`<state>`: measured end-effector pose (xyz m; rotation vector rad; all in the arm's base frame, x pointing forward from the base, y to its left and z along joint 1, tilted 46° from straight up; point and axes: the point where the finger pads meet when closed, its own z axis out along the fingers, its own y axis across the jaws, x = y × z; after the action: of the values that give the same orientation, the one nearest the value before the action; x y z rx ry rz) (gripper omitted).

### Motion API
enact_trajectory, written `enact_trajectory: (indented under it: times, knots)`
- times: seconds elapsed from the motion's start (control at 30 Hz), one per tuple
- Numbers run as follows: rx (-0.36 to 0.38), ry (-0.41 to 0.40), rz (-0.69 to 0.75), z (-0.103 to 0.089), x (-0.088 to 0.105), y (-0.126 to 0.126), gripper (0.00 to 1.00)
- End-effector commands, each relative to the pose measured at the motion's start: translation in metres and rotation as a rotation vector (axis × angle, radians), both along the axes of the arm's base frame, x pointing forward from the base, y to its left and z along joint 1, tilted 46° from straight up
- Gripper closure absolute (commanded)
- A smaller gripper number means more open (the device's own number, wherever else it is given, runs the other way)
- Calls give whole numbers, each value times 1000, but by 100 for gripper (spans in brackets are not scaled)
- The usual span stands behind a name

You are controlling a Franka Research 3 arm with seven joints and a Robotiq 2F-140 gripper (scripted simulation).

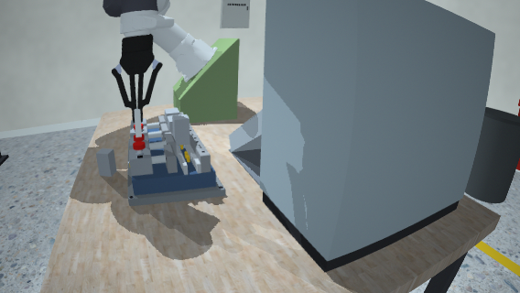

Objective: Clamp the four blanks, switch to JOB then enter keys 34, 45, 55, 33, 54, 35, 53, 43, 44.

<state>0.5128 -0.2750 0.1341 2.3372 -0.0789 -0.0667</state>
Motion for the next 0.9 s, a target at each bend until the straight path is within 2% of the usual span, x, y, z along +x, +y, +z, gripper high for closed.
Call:
enact_trajectory:
  times: [0.0,0.87]
  knots:
    - [-1,-2,-2,-4,-1,-5,100]
    - [-1,-2,-2,5,0,4,100]
